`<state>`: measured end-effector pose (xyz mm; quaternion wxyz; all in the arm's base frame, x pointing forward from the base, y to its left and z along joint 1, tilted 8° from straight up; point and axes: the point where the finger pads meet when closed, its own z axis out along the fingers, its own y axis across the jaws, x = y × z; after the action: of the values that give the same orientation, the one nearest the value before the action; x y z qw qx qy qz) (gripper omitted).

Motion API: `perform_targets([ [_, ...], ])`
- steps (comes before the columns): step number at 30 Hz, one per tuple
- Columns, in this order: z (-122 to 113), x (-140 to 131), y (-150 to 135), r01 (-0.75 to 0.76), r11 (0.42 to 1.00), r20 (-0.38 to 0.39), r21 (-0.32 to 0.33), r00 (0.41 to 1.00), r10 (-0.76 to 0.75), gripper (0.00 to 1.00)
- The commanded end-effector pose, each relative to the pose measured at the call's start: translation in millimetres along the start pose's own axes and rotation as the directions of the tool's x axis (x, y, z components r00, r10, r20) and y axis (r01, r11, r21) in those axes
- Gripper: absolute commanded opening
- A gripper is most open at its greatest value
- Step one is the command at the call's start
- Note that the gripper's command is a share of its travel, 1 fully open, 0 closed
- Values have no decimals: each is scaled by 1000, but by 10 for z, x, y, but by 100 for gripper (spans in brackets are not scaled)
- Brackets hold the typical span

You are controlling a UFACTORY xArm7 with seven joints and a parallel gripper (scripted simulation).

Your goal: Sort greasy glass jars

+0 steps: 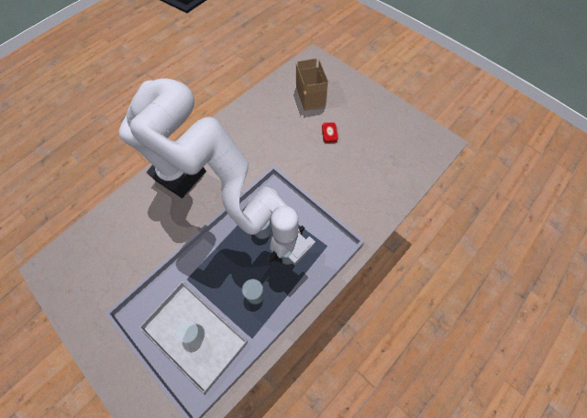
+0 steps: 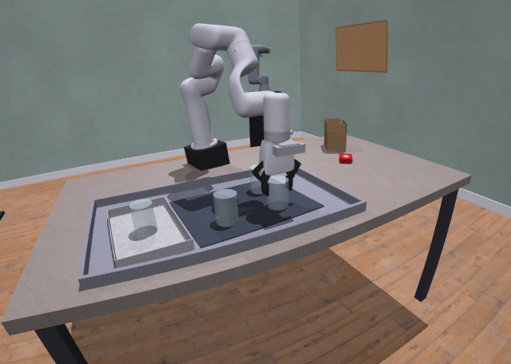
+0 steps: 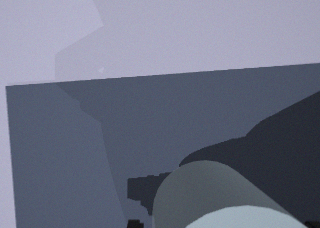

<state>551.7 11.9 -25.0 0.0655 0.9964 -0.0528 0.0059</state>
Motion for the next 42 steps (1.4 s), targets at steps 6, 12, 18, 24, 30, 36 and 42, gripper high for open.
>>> perform_targets([
  [6,-23,21,-5,0,1000,-5,1,1000,0,86],
  [12,-23,21,-5,0,1000,-5,1,1000,0,86],
  [18,-23,21,-5,0,1000,-5,1,1000,0,83],
  [24,-23,21,-5,0,1000,-5,1,1000,0,83],
  [30,-23,21,-5,0,1000,-5,1,1000,0,83],
  [36,-23,21,-5,0,1000,-5,1,1000,0,80],
  [42,-23,21,-5,0,1000,-5,1,1000,0,80],
])
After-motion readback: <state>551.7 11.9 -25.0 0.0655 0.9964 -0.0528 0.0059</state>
